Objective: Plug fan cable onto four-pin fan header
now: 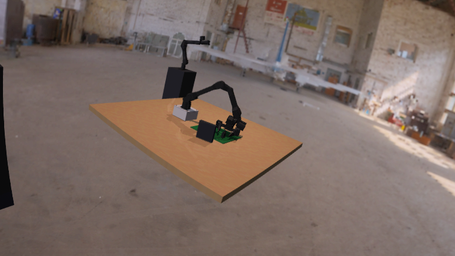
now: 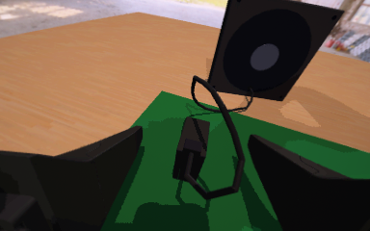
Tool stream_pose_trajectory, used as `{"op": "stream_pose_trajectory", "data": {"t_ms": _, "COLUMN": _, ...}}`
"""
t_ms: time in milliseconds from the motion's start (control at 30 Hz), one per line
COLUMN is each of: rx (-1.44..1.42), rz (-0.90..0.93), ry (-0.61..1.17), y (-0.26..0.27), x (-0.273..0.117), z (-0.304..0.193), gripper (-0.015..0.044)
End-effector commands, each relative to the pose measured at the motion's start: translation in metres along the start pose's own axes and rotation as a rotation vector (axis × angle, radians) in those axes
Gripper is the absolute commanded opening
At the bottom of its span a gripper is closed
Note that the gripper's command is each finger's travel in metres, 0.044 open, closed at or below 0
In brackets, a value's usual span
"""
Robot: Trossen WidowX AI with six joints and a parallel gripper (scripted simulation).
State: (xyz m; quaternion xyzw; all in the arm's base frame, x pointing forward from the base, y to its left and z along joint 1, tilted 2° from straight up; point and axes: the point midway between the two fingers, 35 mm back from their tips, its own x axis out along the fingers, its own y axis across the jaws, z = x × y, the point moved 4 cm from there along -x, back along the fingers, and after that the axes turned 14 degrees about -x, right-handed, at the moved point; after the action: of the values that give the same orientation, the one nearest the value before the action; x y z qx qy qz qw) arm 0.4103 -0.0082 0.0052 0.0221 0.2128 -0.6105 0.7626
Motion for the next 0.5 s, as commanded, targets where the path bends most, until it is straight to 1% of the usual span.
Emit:
{"op": "stream_pose_trajectory", "data": {"t_ms": 0, "rx": -0.011, "rz": -0.006, "ry": 0.071, "y": 0.001, "x": 0.004, "z": 0.007, "gripper": 0.044}}
{"op": "stream_pose_trajectory", "data": {"t_ms": 467, "rx": -0.053, "rz": -0.004, "ry": 0.342, "y": -0.002, "x": 0.015, "z": 0.032, "gripper": 0.044}}
